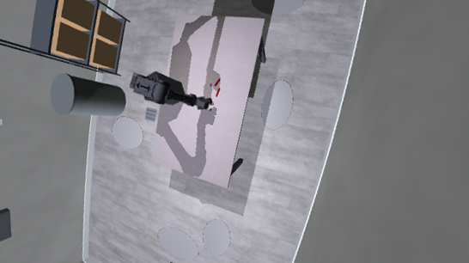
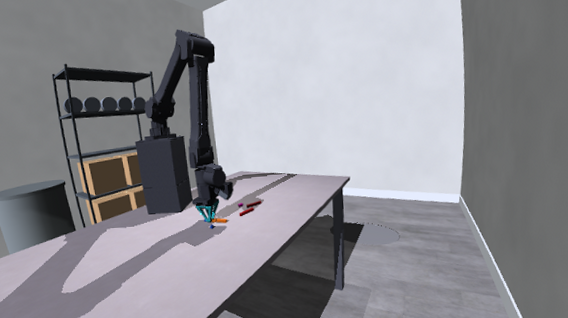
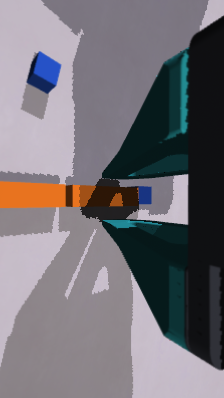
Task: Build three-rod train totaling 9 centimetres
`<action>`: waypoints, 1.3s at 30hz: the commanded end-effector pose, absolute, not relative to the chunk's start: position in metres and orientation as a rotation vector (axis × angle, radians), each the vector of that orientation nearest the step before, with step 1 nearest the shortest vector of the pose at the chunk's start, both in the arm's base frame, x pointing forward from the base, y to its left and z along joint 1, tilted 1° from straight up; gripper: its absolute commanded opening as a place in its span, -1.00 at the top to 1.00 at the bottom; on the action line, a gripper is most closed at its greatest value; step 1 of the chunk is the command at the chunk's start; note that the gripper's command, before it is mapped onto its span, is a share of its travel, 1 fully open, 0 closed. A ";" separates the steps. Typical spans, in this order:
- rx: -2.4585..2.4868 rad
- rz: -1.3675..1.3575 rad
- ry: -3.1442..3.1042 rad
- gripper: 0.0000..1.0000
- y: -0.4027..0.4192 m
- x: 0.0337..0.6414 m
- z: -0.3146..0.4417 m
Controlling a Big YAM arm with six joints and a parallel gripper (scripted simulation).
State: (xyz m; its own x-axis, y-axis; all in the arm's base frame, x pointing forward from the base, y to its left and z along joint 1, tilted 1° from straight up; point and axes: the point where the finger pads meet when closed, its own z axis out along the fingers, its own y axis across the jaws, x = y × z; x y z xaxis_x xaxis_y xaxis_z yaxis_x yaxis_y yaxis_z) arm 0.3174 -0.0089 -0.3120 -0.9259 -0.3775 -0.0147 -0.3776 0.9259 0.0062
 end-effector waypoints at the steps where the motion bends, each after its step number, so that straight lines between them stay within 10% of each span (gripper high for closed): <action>1: -0.593 0.013 3.055 0.53 -0.012 0.324 -0.315; 21: -0.593 0.013 3.055 0.53 -0.012 0.324 -0.315; 22: -0.593 0.013 3.055 0.91 -0.012 0.324 -0.315; 39: -0.593 0.013 3.055 0.91 -0.012 0.324 -0.315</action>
